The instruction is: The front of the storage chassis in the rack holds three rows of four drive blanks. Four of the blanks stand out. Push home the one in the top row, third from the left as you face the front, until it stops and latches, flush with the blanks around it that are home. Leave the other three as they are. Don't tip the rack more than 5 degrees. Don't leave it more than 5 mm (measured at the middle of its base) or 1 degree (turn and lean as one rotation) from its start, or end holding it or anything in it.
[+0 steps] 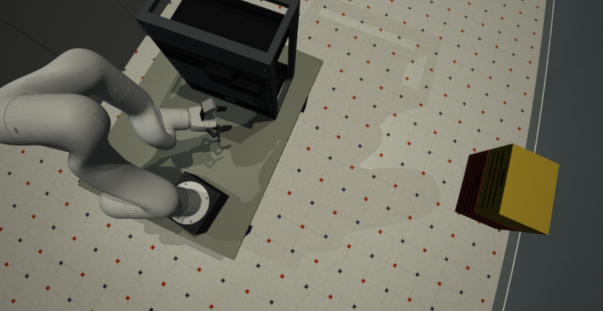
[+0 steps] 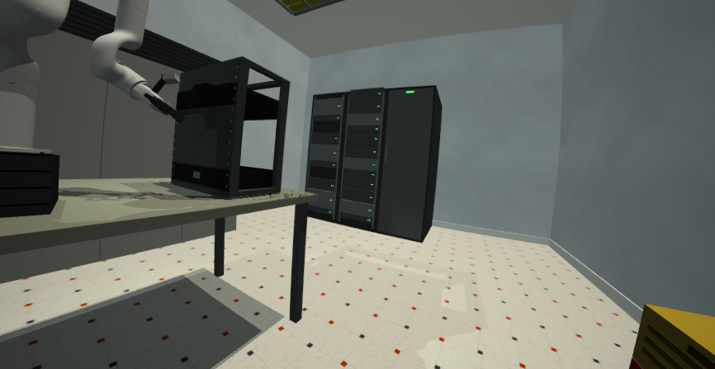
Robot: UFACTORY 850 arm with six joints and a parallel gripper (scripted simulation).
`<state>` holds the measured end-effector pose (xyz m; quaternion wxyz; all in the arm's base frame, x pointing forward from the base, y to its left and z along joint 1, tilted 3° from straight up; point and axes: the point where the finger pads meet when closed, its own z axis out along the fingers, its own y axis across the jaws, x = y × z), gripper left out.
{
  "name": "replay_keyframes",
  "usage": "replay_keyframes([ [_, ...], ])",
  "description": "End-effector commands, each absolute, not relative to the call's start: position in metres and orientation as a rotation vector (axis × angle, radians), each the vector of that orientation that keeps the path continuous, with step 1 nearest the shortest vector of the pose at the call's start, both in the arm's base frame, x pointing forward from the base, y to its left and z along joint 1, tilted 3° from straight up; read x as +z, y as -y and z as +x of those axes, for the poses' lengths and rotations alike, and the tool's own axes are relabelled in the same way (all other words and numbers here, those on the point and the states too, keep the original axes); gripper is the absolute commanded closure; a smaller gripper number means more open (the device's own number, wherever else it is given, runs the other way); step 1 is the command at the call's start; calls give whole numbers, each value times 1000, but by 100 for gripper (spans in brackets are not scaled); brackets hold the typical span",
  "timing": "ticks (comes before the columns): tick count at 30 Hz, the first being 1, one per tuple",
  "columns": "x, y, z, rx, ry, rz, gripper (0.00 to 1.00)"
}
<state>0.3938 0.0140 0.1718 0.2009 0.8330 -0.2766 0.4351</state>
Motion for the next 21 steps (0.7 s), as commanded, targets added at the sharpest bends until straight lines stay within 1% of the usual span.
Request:
replay_keyframes([
  [1,170,-13,392,1204,792,2330,0],
  [21,147,-1,370,1079,974,2350,0],
])
